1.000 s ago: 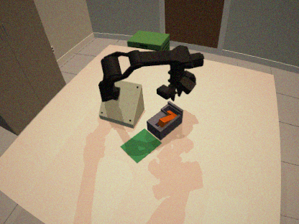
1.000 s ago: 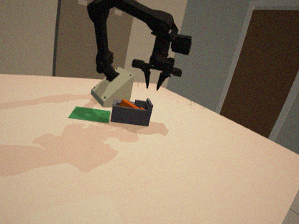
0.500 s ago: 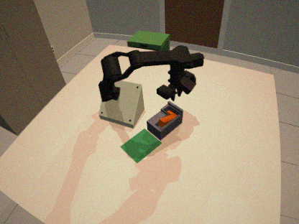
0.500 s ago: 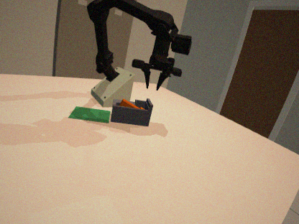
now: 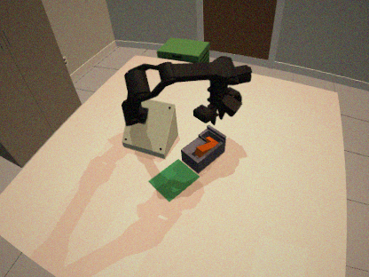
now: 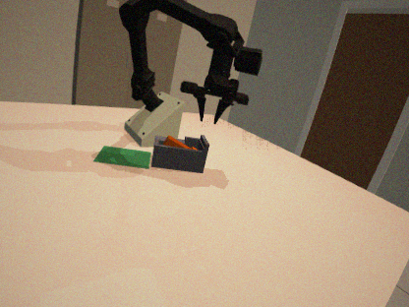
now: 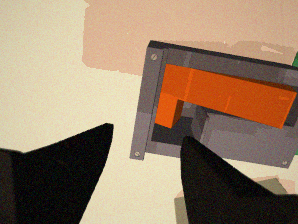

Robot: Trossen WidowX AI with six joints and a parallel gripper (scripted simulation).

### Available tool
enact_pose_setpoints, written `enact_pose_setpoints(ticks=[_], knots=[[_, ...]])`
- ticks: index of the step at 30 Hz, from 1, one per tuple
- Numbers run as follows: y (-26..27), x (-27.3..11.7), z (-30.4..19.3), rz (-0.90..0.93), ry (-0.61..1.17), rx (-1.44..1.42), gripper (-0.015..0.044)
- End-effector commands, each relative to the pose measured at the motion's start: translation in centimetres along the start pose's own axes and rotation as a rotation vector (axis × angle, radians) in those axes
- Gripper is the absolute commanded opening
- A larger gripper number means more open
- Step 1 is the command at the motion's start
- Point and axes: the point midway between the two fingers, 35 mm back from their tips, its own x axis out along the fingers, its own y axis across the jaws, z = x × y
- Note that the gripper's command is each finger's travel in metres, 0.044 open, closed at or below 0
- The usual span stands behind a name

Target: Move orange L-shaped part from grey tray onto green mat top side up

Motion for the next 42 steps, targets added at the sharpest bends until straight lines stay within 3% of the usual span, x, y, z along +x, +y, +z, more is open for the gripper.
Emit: enact_pose_setpoints(ticks=[1,18,26,42], knots=[[0.0,0.0,0.0,0.000,-0.001,-0.001,0.0180],[0.0,0.0,0.0,0.000,-0.001,-0.001,0.0180],[-0.1,6.8,0.0,-0.001,0.001,0.004,0.0180],[-0.1,8.0,0.0,-0.001,0.001,0.004,0.0180]])
